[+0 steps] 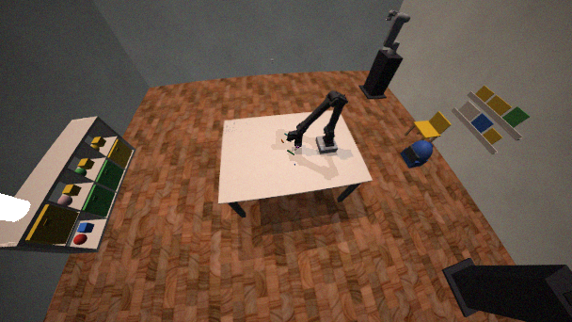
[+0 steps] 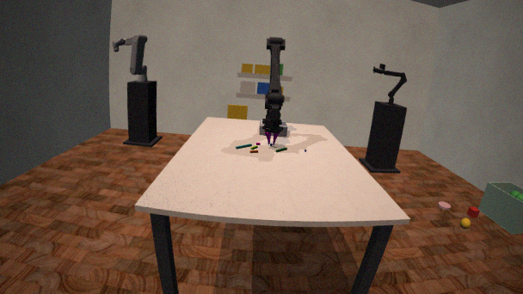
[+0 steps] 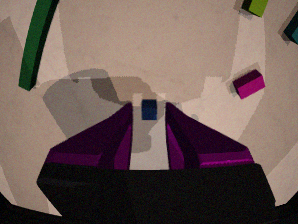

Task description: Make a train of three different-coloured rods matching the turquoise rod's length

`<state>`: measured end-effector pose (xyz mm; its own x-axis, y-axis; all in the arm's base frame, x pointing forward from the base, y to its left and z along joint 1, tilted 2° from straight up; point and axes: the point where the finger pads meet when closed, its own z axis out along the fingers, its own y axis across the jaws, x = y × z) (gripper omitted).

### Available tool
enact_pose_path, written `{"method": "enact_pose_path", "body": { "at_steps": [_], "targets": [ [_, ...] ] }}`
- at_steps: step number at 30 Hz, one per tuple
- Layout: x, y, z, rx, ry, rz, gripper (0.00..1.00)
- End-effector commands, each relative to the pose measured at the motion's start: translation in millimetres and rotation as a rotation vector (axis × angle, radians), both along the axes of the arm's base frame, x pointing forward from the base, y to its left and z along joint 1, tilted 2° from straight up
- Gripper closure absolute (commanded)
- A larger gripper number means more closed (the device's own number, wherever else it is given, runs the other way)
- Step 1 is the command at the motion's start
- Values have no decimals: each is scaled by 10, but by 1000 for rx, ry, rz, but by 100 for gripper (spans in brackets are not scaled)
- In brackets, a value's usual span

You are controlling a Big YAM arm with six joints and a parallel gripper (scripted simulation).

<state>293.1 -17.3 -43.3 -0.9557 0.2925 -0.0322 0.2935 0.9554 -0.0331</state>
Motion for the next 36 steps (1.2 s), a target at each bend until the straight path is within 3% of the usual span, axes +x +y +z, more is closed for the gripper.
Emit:
{"method": "enact_pose_path", "body": {
  "at_steps": [1, 9, 12, 24, 27, 30, 36],
  "targets": [
    [-14, -38, -47, -2, 9, -3, 77],
    [30, -34, 33, -2, 4, -3, 77],
    [220, -28, 237, -4, -47, -3, 77],
    [220, 49, 882, -2, -56, 1, 77],
    [207, 31, 896, -2, -43, -2, 77],
    [214, 53, 1048, -2, -57, 1, 77],
    [176, 47, 1078, -2, -48, 0, 77]
  ]
}}
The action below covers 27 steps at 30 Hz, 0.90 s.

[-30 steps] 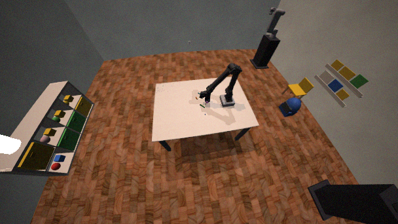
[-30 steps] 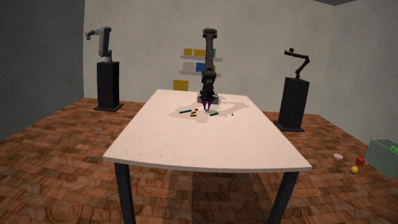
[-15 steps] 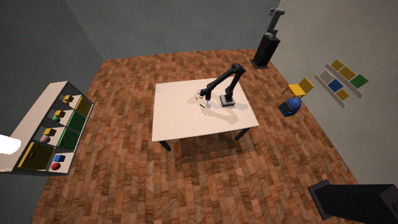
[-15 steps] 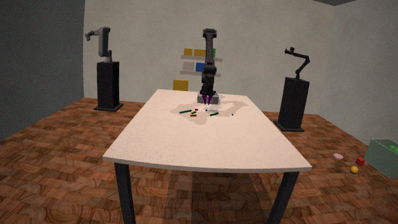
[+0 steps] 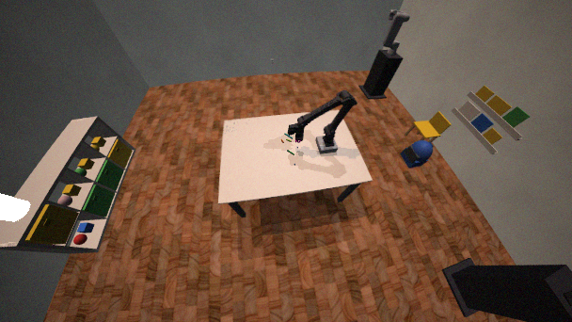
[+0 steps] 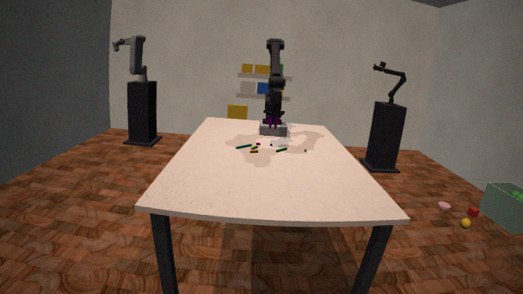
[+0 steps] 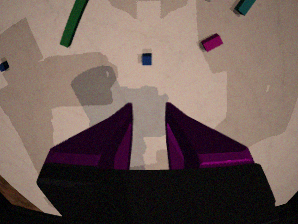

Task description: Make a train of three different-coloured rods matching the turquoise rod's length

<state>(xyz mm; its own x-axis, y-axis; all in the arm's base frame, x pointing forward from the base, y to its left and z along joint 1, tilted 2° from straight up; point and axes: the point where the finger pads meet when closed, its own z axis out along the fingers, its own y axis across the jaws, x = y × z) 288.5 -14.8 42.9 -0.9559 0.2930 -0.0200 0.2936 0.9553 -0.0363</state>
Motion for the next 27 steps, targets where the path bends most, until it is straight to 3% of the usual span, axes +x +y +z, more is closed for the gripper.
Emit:
{"method": "enact_pose_path", "body": {
  "at_steps": [1, 20, 24, 26, 27],
  "targets": [
    [235, 22, 179, -3, -58, 0, 0],
    [235, 22, 168, -3, -55, 1, 0],
    [314, -60, 171, -3, -58, -46, 0],
    [544, -172, 181, 1, -72, -164, 0],
    [544, -172, 181, 1, -72, -164, 0]
  ]
}}
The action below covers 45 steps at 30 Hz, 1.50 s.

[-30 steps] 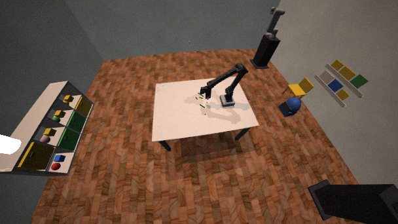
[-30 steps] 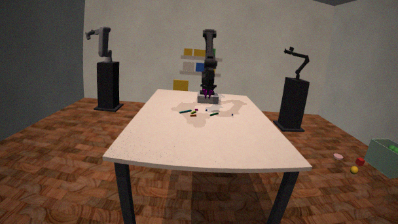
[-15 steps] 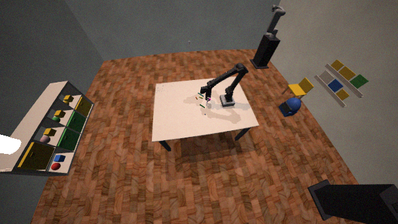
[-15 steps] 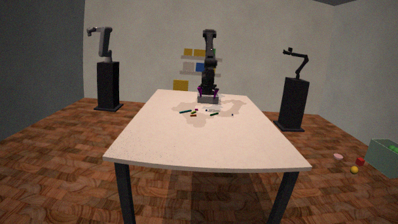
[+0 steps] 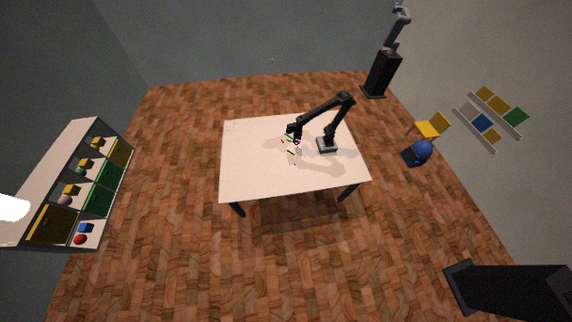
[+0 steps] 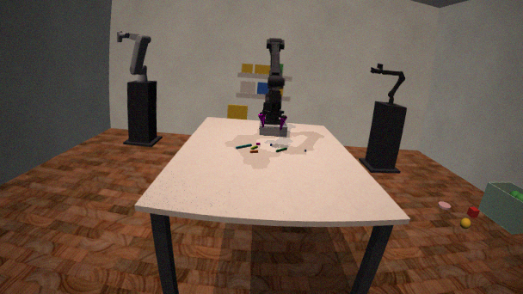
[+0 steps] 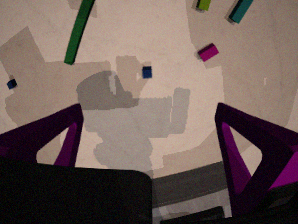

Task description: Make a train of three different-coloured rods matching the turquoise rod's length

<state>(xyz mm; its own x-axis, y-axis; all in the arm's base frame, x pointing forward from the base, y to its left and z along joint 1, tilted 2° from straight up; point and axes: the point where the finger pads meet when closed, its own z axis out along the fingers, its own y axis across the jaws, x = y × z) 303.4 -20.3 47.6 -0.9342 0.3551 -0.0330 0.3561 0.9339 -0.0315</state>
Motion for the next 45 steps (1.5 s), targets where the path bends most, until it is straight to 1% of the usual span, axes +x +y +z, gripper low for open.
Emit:
{"method": "enact_pose_path", "body": {
  "at_steps": [1, 2, 3, 6, 7, 8, 14, 15, 19, 20, 21, 22, 26, 27, 28, 32, 33, 35, 36, 38, 39, 40, 41, 42, 43, 45],
  "targets": [
    [395, -117, 133, -1, -58, -99, 0],
    [381, -116, 132, -1, -52, -99, 0],
    [550, -215, 129, 2, -57, -195, 0],
    [541, -214, 128, 2, -53, -195, 0],
    [296, -168, -40, 2, 3, -188, 0],
    [733, -341, 114, 6, -59, -307, 0],
    [733, -342, 114, 5, -59, -307, 0],
    [945, -488, 89, 9, -71, -425, 0],
    [913, -484, 86, 8, -58, -425, 0],
    [674, -427, -80, 5, -4, -420, 0],
    [670, -381, -80, 5, 1, -408, 0],
    [1108, -635, 51, 12, -70, -537, 0],
    [1103, -635, 50, 11, -68, -537, 0],
    [1009, -618, -10, 9, -44, -537, 0],
    [1261, -773, 10, 15, -76, -633, 0],
    [1245, -769, 9, 14, -70, -633, 0],
    [1368, -880, -26, 17, -79, -706, 0],
    [1367, -880, -26, 17, -79, -706, 0],
    [1440, -952, -50, 19, -84, -752, 0],
    [1465, -986, -65, 19, -82, -775, 0],
    [1457, -984, -65, 18, -78, -775, 77],
    [1306, -946, -170, 13, -42, -776, 77],
    [1217, -867, -231, 10, -17, -763, 77],
    [1230, -840, -225, 10, -17, -757, 77],
    [1305, -853, -174, 12, -33, -756, 77],
    [1312, -869, -170, 13, -37, -759, 77]
  ]
}}
